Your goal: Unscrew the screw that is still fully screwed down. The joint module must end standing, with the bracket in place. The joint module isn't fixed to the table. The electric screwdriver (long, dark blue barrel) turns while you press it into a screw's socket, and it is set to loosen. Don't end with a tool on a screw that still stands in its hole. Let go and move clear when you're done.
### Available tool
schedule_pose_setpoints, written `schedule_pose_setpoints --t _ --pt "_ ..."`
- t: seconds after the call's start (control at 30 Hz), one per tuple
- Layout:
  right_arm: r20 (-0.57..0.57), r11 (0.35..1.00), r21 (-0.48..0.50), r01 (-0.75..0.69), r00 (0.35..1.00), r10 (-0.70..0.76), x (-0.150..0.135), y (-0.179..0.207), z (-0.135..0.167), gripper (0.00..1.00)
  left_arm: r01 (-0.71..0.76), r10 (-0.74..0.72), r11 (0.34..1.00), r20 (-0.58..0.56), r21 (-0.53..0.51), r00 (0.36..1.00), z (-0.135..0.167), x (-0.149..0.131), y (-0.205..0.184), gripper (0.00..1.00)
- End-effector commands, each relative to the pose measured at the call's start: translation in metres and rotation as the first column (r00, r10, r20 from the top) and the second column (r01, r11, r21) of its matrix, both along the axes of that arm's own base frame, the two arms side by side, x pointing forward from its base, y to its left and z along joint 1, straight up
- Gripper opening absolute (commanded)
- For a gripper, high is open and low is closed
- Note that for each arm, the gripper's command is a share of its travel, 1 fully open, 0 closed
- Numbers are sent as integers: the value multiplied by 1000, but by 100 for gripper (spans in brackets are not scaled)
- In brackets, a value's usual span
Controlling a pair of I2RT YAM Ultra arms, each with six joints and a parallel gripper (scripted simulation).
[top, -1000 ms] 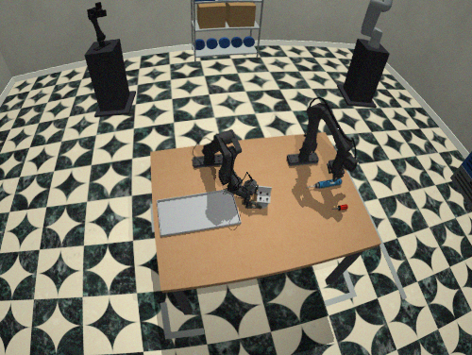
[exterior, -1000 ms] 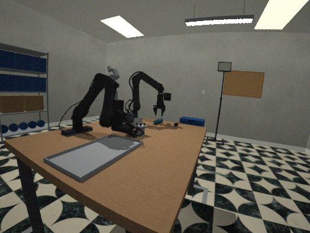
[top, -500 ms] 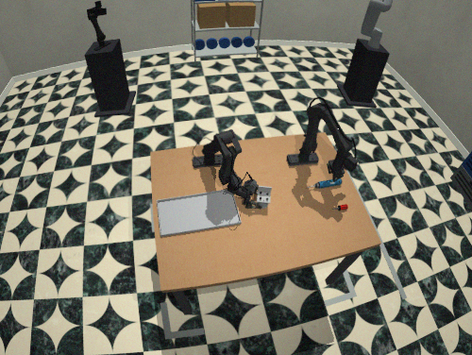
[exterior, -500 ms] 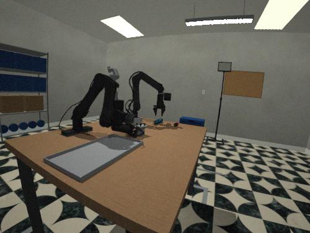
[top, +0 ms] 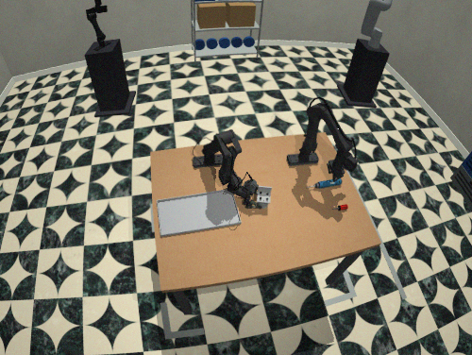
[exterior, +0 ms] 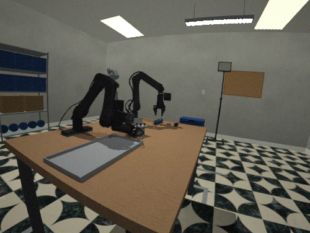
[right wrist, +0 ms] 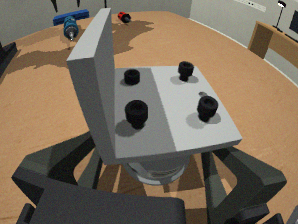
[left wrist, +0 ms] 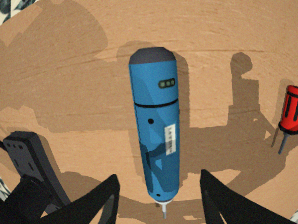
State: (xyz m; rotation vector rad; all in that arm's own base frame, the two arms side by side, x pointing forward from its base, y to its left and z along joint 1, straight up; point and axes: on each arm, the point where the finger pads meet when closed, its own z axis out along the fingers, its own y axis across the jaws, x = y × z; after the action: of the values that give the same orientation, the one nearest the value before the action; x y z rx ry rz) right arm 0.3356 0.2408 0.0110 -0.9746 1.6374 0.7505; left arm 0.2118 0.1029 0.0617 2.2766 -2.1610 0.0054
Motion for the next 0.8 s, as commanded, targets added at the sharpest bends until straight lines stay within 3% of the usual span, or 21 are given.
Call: schedule_pose_setpoints --t 0.0,0.77 --pt "68 1000 14 7 998 -8 15 3 18 86 -7 7 1000 11 5 1000 3 2 0 65" --pt "67 1000 14 10 998 -11 17 2 19 86 -7 7 1000 11 5 1000 3 2 0 65"
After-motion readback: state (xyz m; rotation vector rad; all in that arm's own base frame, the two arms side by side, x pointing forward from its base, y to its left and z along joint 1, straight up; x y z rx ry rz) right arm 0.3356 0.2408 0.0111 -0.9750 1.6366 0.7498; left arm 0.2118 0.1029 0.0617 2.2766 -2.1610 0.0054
